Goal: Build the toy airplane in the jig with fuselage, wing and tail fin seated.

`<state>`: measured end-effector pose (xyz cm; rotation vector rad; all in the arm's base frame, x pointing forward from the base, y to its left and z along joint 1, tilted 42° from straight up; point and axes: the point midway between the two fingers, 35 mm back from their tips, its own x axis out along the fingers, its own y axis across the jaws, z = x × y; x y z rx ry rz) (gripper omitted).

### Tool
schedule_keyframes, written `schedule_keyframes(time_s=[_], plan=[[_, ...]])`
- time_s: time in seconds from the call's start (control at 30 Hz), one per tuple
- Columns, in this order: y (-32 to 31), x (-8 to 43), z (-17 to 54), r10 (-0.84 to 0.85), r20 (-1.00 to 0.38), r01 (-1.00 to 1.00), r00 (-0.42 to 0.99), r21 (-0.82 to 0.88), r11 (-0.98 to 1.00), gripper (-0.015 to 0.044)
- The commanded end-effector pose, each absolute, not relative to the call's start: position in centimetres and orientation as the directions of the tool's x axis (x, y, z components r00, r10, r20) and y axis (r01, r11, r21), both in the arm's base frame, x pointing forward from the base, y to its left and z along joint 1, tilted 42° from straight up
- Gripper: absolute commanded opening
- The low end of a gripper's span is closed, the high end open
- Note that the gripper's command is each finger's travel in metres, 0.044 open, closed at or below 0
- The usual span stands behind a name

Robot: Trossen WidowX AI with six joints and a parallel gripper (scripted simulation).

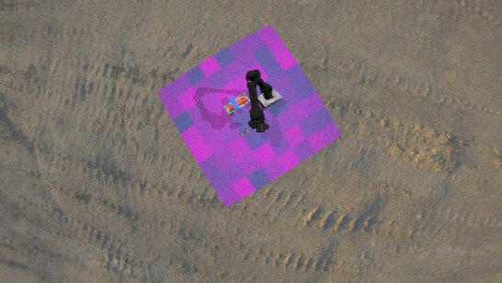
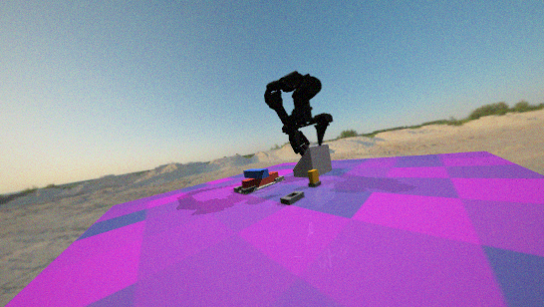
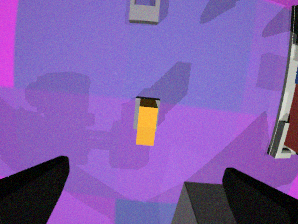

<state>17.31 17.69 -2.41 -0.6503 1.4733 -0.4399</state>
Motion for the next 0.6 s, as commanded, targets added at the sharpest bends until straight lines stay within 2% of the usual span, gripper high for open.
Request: schedule_keyframes(time_s=[0.0, 0.57], plan=[[15.6, 17.3, -5.1, -0.646, -0.761, -0.104, 0.059, -0.648, 0.755, 0.0440], [12.9, 17.5, -8.0, -0.647, -0.760, -0.103, 0.060, -0.649, 0.754, 0.0440]])
